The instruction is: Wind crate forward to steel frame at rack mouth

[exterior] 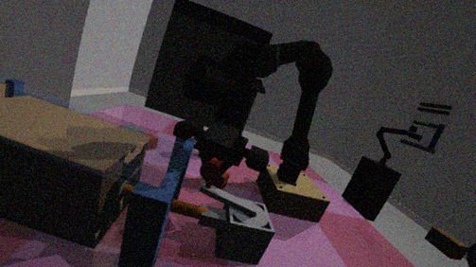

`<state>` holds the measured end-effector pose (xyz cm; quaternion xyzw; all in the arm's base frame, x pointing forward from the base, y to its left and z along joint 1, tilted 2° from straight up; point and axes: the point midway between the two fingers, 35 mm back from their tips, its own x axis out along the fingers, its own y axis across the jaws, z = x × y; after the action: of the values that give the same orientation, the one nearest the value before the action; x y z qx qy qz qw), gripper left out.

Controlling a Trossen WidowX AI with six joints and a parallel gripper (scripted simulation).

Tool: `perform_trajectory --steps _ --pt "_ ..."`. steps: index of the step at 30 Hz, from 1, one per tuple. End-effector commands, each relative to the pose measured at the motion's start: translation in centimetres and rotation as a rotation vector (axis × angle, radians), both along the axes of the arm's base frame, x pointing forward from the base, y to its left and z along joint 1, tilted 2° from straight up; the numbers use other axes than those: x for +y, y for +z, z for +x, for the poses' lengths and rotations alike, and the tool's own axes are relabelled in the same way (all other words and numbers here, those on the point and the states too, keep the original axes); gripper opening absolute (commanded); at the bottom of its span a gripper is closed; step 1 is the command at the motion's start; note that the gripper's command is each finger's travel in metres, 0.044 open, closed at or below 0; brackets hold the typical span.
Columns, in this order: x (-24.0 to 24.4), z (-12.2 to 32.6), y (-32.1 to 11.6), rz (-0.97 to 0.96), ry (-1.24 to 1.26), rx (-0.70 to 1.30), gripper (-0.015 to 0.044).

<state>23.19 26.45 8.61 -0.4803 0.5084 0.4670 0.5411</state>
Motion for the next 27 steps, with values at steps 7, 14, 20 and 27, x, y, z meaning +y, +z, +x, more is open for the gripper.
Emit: perform_trajectory --steps 7,14,20,27 --pt "2.2 -0.1 -0.1 0.024 0.009 0.003 0.0" --pt "3.0 -0.2 0.0 0.024 0.009 0.003 0.0" --pt "3.7 -0.4 0.0 0.025 0.009 0.003 0.0" --pt "4.5 -0.6 0.1 0.025 0.009 0.003 0.0"
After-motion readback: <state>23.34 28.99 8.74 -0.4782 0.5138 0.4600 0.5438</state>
